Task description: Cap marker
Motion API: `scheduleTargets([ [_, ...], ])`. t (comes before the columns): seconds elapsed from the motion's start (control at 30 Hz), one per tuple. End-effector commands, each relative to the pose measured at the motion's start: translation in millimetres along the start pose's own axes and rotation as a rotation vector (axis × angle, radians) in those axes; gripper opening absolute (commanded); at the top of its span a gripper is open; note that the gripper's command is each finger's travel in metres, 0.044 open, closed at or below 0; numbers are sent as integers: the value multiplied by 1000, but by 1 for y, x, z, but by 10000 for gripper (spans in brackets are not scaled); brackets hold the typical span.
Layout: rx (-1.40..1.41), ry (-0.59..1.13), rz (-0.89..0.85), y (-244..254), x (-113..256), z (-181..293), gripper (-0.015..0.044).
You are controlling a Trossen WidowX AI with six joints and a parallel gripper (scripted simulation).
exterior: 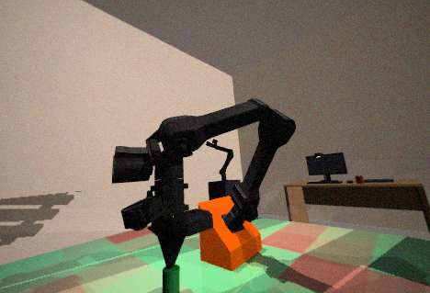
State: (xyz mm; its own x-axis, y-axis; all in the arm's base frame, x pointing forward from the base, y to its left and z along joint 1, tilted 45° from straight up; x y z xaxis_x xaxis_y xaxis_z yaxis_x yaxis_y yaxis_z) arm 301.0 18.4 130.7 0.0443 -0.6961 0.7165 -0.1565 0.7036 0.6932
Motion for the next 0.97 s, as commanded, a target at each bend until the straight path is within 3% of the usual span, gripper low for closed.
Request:
scheduleTargets([
  [0.0,1,-3,5,-1,19,-3,0],
  [0.17,0,1,5,-1,81,-2,0],
  [0.37,0,1,4,-1,89,-1,0],
  [0.93,0,1,4,-1,89,-1,440],
])
Point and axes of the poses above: the point midway between the two fingers, 35 mm back from their tips, its own x axis back along the fingers, its own y axis across the jaws, z = x × y, the point moved 6 cm from there along x, back along the fingers, and after that the axes turned 7 degrees about x, right-handed, at the moved point
